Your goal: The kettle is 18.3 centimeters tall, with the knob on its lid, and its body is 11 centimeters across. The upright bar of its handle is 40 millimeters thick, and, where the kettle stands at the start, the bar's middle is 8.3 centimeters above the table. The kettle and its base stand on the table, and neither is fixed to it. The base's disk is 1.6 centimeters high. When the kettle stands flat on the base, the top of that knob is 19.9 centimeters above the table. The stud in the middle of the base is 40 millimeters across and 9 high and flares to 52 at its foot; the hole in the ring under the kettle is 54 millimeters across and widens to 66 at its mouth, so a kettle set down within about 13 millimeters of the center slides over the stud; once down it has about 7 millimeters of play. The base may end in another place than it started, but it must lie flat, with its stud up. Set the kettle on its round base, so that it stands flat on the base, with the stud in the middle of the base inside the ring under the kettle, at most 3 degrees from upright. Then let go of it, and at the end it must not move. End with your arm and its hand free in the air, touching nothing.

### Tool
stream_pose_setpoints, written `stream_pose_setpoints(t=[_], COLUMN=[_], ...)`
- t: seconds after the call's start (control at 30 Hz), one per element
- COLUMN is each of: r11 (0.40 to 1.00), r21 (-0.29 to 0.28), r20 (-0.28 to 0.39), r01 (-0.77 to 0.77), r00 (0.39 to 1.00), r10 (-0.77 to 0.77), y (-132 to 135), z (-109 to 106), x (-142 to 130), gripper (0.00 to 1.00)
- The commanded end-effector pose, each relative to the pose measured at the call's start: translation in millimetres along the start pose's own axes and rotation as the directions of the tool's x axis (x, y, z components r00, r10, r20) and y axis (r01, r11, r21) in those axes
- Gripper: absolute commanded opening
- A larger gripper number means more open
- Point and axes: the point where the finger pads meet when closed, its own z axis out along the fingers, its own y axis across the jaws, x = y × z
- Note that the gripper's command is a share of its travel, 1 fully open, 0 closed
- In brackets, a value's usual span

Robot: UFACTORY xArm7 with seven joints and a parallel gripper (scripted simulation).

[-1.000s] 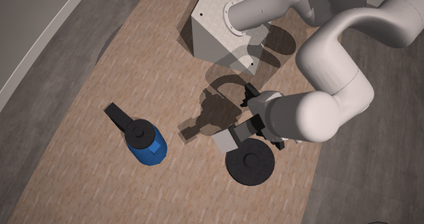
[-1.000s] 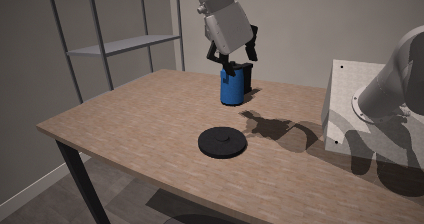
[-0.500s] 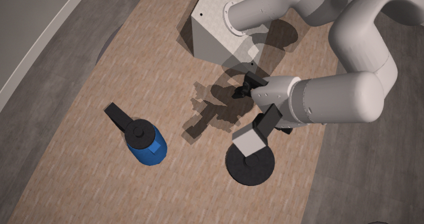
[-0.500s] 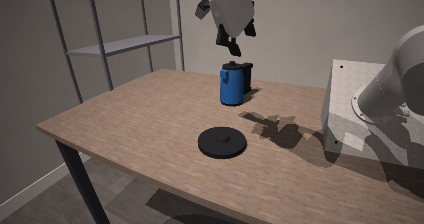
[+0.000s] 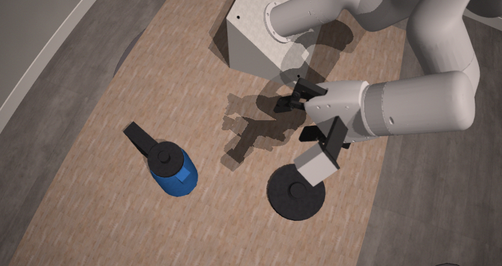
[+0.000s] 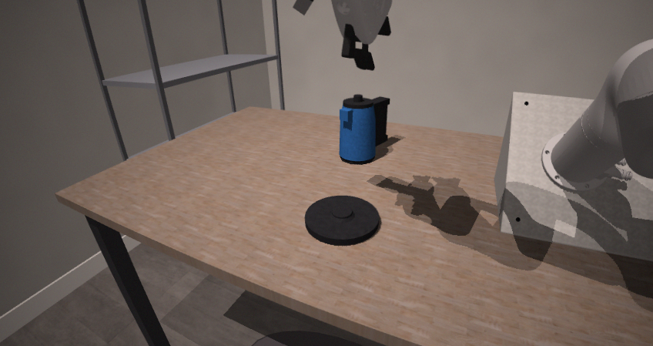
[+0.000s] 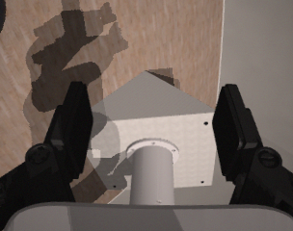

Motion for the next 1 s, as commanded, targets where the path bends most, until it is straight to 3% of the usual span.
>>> stream_pose_setpoints(t=[0.0,0.7,0.97], r11=[1.000,0.999,0.980], r21=[-0.010,0.018,0.080], r20=[-0.015,0.008,0.077], r01=[0.009,-0.043,-0.182], r00=[1.000,0.999,0.981], r10=[-0.009,0.043,0.176], y=[3.1,6.3,14.8], z=[-3.1,1.3,13.6], x=[1.4,5.5,16.1], gripper=[0.81,0.81,0.81])
